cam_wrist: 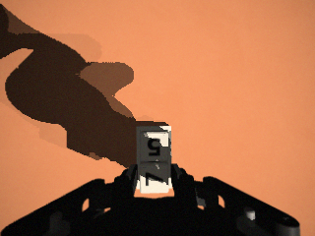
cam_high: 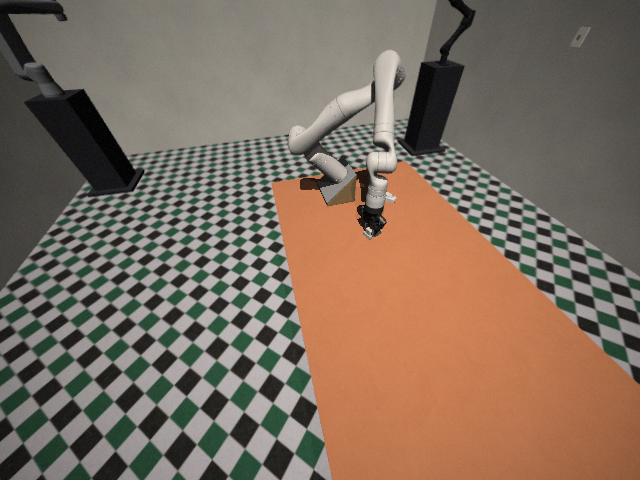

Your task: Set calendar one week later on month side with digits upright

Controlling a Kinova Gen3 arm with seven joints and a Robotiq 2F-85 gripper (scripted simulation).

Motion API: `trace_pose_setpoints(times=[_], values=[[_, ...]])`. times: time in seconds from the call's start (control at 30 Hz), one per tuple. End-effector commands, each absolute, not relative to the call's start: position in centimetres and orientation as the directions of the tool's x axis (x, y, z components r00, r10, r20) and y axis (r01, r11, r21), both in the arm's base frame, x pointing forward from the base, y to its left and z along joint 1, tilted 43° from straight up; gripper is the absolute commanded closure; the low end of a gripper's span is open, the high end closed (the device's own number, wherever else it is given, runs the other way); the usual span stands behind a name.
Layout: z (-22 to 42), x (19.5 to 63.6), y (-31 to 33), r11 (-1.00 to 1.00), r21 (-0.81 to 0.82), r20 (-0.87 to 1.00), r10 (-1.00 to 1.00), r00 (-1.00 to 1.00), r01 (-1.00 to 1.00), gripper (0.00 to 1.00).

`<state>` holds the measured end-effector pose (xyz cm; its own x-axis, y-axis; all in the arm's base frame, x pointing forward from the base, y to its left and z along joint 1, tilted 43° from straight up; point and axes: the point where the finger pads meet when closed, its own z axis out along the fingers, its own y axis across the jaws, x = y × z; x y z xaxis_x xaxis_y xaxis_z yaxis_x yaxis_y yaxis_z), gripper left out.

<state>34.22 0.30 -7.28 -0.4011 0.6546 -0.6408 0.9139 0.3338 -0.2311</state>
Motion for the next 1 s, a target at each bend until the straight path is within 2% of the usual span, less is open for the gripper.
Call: trace_pose_setpoints(times=[0.0,0.5,0.97], values=[[-7.3,34.3,0.4,0.335,-0.23,-0.64,0.655,-0.401,0.914,0.54],[-6.9,34.2,0.7,0.335,-0.23,-0.64,0.655,-0.401,0.914,0.54],[-2.7,33.9,4.6,0.335,-0.23,-0.64,0.655,-0.401,0.914,0.54]])
